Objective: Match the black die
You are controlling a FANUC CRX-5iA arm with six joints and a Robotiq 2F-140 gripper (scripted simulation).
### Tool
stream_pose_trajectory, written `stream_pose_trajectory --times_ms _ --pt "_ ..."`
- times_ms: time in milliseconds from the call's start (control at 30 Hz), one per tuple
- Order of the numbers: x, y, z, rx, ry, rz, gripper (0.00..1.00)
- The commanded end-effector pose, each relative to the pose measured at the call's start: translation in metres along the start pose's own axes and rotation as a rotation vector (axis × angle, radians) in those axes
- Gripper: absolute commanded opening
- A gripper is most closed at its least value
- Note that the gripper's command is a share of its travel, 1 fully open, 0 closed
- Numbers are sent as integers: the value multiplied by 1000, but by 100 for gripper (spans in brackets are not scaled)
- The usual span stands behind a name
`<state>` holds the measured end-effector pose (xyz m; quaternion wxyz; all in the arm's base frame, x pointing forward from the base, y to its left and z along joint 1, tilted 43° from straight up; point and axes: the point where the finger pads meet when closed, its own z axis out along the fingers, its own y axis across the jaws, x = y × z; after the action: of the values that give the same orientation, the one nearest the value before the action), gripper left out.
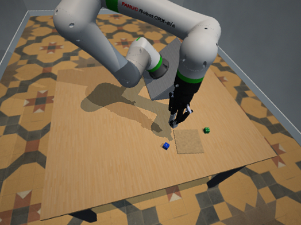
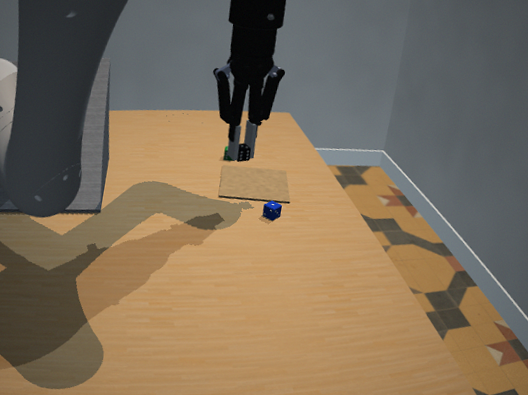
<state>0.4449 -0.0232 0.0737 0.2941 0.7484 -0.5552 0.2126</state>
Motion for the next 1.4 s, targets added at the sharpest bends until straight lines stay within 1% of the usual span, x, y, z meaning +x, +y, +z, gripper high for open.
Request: stream_pose_trajectory --times_ms 0,200,300,333,467,667,700,767,867,900,1033,1300,1367 --pt "-6 -8 0 2 6 173 13" --pt "-12 -18 0 2 6 362 13" --pt "-13 -19 0 2 6 382 13" --pt "-16 -23 0 3 6 478 13" --pt "-20 -28 0 3 6 577 13" --pt "-27 -38 1 4 5 781 13" --pt "-27 -38 1 4 5 781 13" --pt "-30 -43 1 4 5 875 13" --pt "-31 -43 1 4 5 884 13" --pt "-34 -48 2 4 5 985 13" --pt "-38 -53 2 4 5 1084 13" --pt "-48 -65 4 5 4 1351 13" --pt "-49 -66 5 5 4 1358 13"
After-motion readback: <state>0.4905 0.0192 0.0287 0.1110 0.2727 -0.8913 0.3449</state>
